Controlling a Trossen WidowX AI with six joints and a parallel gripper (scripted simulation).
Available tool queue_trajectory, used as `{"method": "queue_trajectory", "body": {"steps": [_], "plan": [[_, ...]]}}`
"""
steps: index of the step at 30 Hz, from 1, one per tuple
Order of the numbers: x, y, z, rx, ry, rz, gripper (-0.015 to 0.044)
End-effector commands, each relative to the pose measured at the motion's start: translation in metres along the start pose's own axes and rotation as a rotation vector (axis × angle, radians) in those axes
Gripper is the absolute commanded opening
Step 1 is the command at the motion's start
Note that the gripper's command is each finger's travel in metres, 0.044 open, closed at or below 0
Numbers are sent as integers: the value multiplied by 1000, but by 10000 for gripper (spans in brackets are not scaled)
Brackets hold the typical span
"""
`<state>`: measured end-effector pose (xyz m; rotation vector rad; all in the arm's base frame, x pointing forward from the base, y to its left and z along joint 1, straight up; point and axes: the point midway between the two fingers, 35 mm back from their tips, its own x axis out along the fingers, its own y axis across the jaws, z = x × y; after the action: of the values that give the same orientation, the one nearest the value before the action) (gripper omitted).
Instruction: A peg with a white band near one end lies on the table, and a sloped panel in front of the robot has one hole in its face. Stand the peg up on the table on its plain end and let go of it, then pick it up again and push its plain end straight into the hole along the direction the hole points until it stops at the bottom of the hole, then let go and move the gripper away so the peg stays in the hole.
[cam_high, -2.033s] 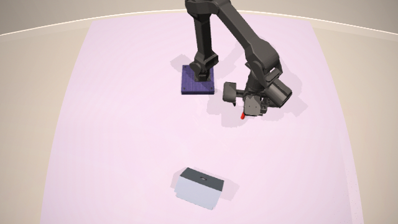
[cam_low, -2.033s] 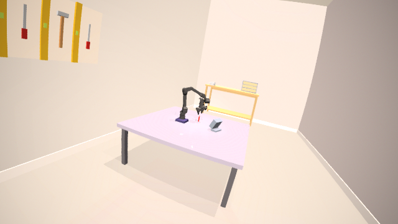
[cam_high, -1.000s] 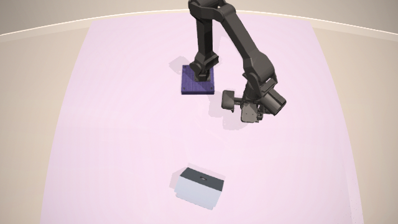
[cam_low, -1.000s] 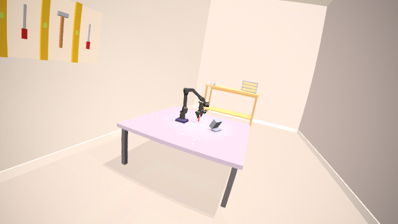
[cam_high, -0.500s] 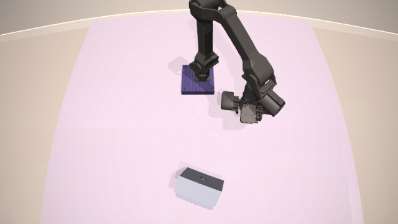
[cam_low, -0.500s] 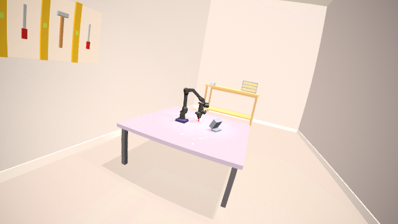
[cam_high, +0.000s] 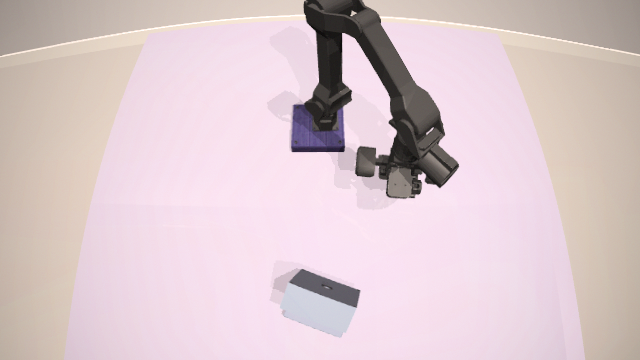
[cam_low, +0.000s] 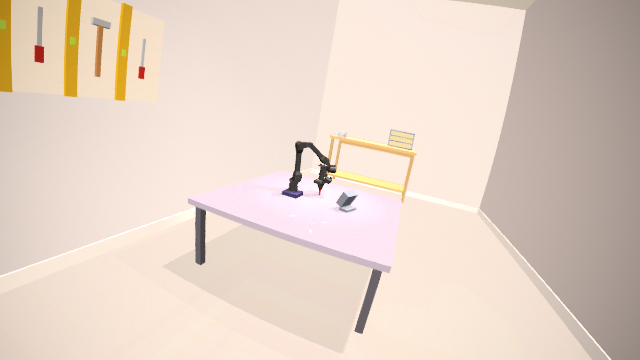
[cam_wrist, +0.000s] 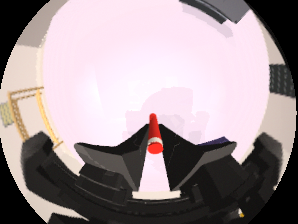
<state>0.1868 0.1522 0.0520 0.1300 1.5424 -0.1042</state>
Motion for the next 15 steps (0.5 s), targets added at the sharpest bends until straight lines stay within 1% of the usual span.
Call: {"method": "queue_trajectory", "body": {"steps": [1, 15], "plan": [[-3, 0, 0, 0, 0, 0, 0], [-50, 4, 4, -4, 4, -2, 0]]}}
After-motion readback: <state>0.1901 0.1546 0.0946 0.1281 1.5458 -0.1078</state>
